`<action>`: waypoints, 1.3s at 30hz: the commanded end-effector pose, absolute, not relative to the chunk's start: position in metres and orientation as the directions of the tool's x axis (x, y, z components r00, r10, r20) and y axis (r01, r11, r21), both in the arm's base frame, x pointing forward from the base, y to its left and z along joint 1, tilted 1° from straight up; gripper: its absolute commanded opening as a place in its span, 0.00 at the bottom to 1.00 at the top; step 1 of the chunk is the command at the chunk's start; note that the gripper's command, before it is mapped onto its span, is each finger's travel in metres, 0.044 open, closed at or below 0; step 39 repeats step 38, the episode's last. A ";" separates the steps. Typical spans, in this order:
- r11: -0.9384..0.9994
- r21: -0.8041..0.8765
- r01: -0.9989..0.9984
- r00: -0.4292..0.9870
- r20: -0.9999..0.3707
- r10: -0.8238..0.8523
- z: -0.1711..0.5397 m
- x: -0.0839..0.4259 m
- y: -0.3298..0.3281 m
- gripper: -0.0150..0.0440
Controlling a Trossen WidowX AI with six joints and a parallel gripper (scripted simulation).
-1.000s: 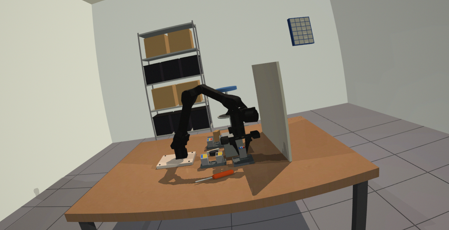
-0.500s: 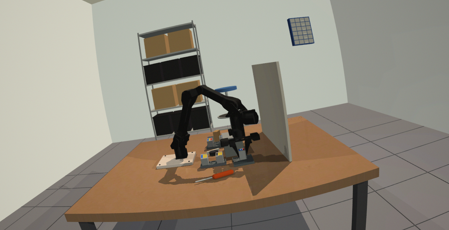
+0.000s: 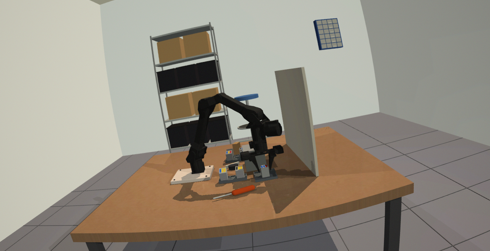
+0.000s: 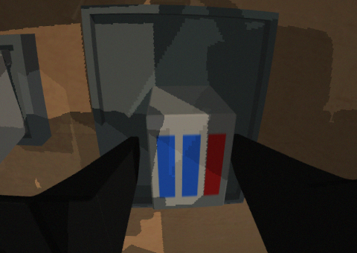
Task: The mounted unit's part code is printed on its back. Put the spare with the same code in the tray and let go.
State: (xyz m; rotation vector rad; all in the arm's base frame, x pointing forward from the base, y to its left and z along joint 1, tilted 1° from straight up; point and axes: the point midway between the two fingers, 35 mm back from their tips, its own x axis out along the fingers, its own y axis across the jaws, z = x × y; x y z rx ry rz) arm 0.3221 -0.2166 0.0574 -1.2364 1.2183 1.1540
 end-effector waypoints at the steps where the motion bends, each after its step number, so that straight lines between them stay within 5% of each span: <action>1: 0.018 -0.034 -0.999 0.034 -0.999 -0.035 0.058 0.322 -0.217 0.79; 6: 0.018 -0.034 -0.999 0.034 -0.999 -0.035 0.060 0.322 -0.217 1.00; 15: 0.014 -0.031 -0.999 0.030 -0.999 -0.030 0.162 0.318 -0.213 1.00; 39: 0.017 -0.050 -0.999 0.050 -0.998 -0.045 0.164 0.320 -0.215 1.00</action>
